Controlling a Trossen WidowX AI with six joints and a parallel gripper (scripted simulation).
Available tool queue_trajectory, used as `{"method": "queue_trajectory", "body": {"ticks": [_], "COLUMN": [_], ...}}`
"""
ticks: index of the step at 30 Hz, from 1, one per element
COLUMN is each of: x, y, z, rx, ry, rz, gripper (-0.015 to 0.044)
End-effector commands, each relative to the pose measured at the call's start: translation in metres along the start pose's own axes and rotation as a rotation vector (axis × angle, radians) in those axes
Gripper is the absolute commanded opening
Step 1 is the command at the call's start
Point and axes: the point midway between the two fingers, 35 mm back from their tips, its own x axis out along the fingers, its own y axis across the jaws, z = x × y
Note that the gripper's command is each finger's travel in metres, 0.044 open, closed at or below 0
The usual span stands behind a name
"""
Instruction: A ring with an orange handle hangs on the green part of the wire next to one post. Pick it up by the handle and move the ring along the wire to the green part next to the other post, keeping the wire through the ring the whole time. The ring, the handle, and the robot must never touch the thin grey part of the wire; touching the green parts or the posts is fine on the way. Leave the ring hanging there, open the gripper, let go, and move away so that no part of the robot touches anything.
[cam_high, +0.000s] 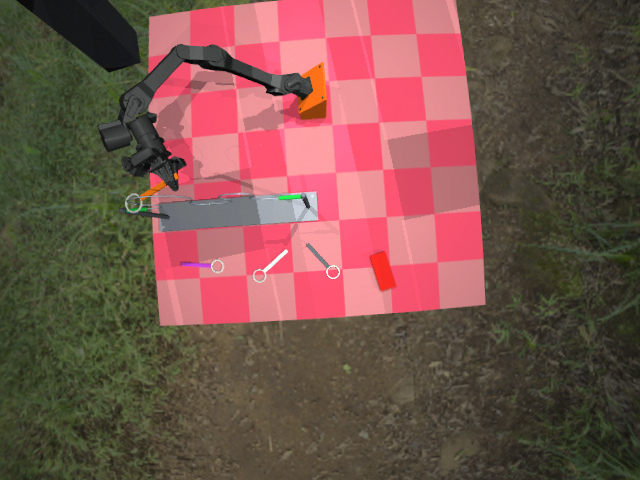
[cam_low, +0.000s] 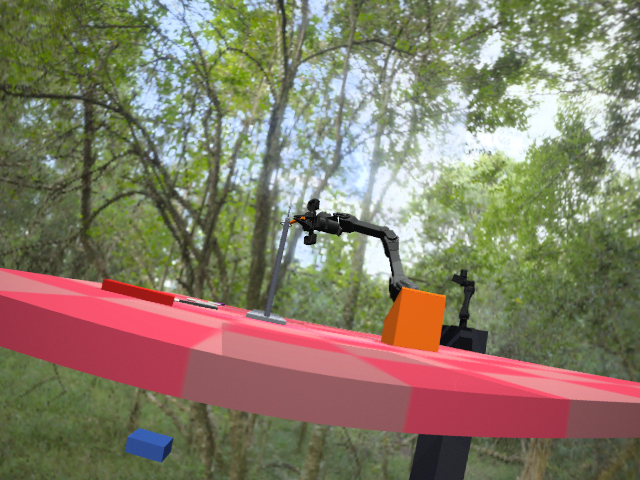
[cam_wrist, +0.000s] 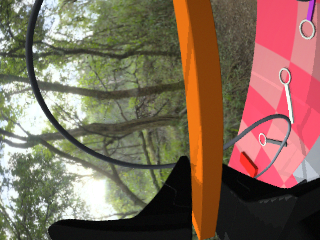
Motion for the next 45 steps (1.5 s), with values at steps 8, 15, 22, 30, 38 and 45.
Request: {"method": "queue_trajectory", "body": {"ticks": [8,15,22,30,38,45], "x": [0.002,0.002,0.002,0.002,0.002,0.002], "y": [-0.004,-0.007,-0.009,-0.012,-0.015,-0.018], "z": [0.0,0.001,0.001,0.002,0.003,0.005], "rx": [-0.128,-0.206,-0.284,-0.374,-0.464,-0.542], "ry": [-0.013,-0.022,-0.032,-0.042,-0.053,-0.063], "rz": [-0.064,-0.103,-0.141,-0.184,-0.226,-0.263], "gripper": [-0.015,-0.015,-0.015,-0.015,-0.015,-0.015]}}
